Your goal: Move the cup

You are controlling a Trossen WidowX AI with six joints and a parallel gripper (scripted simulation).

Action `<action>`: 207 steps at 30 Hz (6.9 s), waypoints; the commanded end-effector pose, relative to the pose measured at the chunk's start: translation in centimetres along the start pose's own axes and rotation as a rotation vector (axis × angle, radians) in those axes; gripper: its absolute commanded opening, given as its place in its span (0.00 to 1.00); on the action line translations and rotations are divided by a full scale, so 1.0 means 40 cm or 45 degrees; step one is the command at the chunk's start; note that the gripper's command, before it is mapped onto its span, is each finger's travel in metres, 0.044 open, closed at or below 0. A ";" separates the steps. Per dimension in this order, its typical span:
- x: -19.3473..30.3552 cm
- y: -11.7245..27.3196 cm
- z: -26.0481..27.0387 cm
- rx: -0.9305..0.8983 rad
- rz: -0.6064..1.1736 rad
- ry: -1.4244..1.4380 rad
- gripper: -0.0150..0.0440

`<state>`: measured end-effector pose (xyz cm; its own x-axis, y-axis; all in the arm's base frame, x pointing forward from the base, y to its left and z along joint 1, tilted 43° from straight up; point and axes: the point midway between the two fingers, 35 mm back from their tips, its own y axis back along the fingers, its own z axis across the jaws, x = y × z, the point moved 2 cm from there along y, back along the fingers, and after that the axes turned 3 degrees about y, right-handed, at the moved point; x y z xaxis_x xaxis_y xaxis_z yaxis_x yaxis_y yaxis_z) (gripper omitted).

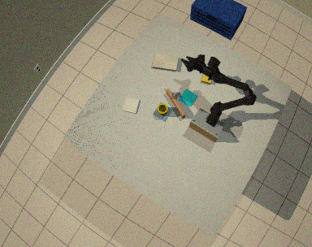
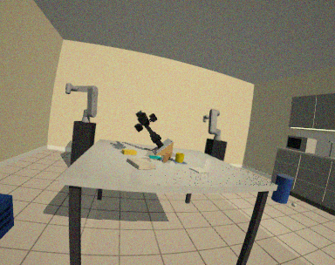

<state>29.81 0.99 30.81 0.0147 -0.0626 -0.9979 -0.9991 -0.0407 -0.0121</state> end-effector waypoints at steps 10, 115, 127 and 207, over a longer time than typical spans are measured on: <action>0.224 -0.117 0.135 0.029 0.628 -0.478 0.54; 0.829 -0.002 0.274 1.437 1.333 -0.312 0.25; 0.768 -0.004 0.327 1.433 1.336 -0.310 0.25; 0.560 0.089 0.261 1.435 1.337 -0.297 0.25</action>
<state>26.46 10.37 7.26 -0.5798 0.5784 -0.5738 -0.0694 0.6667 0.7421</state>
